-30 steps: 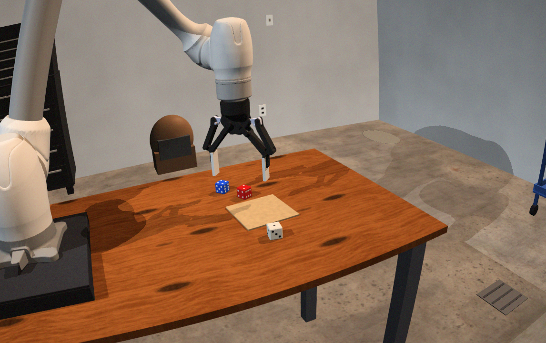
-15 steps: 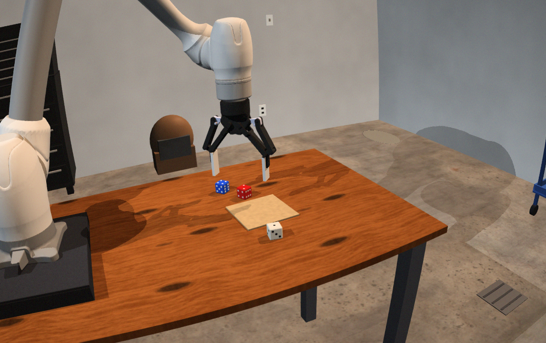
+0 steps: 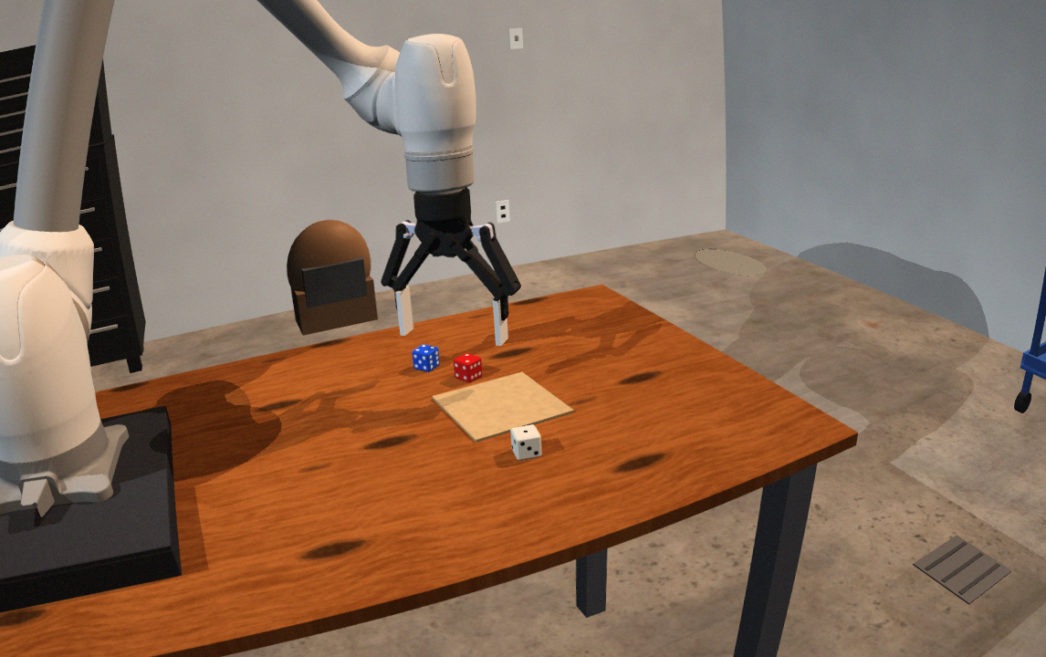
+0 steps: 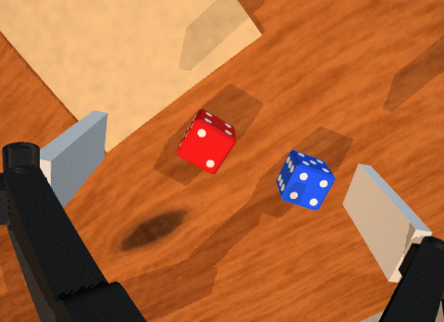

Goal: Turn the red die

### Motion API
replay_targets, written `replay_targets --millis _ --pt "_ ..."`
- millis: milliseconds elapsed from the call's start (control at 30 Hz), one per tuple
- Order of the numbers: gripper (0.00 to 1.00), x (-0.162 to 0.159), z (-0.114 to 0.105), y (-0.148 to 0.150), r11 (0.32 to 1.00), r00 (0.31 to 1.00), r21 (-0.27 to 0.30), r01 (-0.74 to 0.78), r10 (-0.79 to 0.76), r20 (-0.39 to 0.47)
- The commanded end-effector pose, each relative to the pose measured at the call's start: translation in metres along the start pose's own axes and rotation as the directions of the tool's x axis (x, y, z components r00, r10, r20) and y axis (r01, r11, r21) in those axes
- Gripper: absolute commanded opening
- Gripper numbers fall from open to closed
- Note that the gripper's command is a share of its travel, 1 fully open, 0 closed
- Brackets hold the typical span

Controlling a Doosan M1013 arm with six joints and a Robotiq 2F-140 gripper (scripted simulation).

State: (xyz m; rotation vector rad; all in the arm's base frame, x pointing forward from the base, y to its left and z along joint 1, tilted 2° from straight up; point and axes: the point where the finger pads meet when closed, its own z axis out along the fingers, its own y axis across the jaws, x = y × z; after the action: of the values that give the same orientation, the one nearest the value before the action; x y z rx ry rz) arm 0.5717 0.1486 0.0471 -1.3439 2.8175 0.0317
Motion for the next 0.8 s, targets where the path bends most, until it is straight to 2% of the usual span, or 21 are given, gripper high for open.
replay_targets --millis 0,333,767 --pt "1.00 -0.002 0.000 0.009 1.000 1.000 0.000 0.000 0.000 0.000" --pt "1.00 -0.012 0.000 0.058 1.000 1.000 0.000 0.000 0.000 0.000" --pt "1.00 -0.012 0.000 0.062 1.000 1.000 0.000 0.000 0.000 0.000"
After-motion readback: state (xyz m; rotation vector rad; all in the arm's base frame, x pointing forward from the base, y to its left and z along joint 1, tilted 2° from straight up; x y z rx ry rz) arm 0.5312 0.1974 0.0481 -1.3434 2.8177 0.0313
